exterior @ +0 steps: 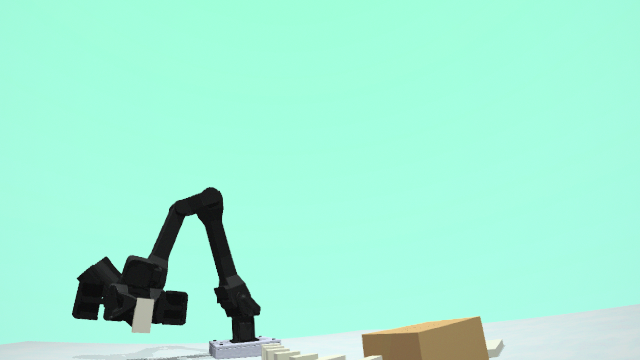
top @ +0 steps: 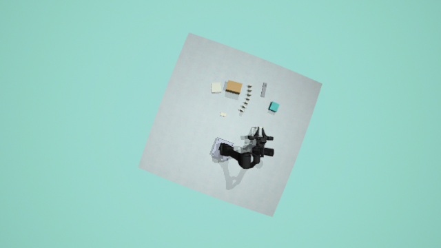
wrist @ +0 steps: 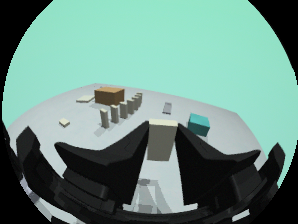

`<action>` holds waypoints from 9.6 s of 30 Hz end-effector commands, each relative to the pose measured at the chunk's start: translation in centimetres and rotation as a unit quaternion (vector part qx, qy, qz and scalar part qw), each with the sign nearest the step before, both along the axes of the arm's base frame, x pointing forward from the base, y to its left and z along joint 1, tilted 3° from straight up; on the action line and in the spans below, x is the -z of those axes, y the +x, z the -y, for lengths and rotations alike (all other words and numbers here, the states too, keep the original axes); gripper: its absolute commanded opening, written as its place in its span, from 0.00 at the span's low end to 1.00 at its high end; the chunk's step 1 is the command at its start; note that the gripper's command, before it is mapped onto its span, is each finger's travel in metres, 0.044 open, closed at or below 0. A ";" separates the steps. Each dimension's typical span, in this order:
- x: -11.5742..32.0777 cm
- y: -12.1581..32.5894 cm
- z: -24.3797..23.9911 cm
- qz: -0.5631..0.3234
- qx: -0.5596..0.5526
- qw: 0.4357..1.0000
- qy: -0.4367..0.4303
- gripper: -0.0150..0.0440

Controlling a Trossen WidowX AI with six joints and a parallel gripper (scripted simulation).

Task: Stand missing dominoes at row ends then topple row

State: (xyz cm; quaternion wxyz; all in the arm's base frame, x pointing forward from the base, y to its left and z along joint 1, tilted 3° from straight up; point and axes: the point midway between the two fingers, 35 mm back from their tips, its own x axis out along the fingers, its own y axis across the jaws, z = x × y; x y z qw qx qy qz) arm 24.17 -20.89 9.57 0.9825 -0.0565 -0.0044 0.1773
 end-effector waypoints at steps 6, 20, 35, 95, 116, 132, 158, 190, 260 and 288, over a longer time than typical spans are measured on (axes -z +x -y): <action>2.3 0.3 0.1 -0.004 -0.001 1.000 0.011 0.44; 5.1 0.3 -0.6 -0.006 -0.005 1.000 0.021 0.44; 6.2 0.2 -1.2 -0.007 -0.007 1.000 0.026 0.44; -1.1 7.6 0.2 -0.546 0.126 0.807 -0.184 1.00; -3.3 2.9 -2.8 -0.653 0.059 0.717 -0.235 1.00; 3.1 3.2 -2.4 -0.653 0.059 0.717 -0.236 1.00; 4.7 3.2 -2.3 -0.653 0.059 0.717 -0.235 0.51; -8.7 4.3 -6.5 -0.663 0.096 0.717 -0.194 0.44; 5.0 7.5 -19.3 -0.681 0.234 0.692 -0.043 0.66; -7.8 6.8 -20.4 -0.683 0.250 0.686 -0.022 1.00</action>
